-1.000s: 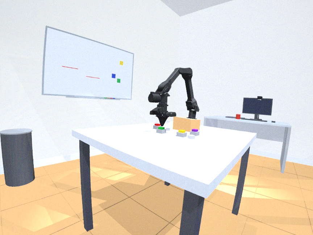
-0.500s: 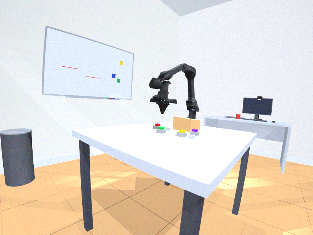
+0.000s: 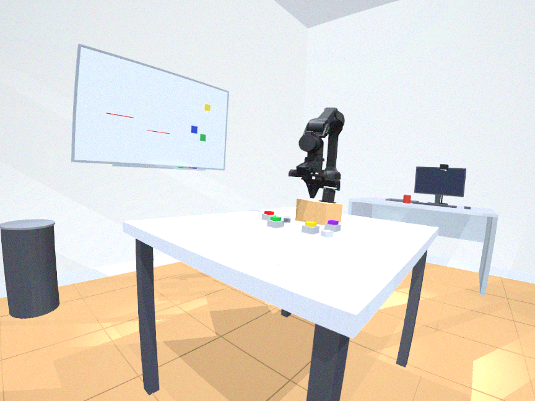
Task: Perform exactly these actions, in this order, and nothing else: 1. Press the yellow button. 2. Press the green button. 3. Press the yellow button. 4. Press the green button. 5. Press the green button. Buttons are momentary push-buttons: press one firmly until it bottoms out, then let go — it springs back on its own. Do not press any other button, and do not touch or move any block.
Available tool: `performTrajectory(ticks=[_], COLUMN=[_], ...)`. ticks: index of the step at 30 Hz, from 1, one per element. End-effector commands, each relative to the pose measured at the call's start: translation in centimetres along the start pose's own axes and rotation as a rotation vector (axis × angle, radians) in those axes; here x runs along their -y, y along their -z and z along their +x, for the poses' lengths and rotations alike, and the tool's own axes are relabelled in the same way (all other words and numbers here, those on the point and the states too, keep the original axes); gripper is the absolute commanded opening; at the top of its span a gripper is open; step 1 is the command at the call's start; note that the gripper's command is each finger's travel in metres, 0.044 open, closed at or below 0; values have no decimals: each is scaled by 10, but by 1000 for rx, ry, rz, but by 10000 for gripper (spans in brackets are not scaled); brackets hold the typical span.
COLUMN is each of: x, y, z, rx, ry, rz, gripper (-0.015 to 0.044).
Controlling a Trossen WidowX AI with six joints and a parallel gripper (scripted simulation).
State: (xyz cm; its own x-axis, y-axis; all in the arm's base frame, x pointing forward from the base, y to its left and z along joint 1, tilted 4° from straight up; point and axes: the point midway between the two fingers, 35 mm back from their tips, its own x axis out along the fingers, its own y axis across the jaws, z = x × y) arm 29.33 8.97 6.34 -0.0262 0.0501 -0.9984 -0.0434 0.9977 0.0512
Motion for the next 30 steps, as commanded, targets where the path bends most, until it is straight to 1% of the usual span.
performTrajectory(ticks=[1,3,5,10,30], x=[-2,-2,-2,-2,-2], y=[1,1,3,3,3], z=[14,49,62,63,95], rx=[-4,-4,-4,-4,-5], ry=[-3,-3,-3,-3,-3], rz=[18,18,18,18,18], gripper=[20,20,20,20,20])
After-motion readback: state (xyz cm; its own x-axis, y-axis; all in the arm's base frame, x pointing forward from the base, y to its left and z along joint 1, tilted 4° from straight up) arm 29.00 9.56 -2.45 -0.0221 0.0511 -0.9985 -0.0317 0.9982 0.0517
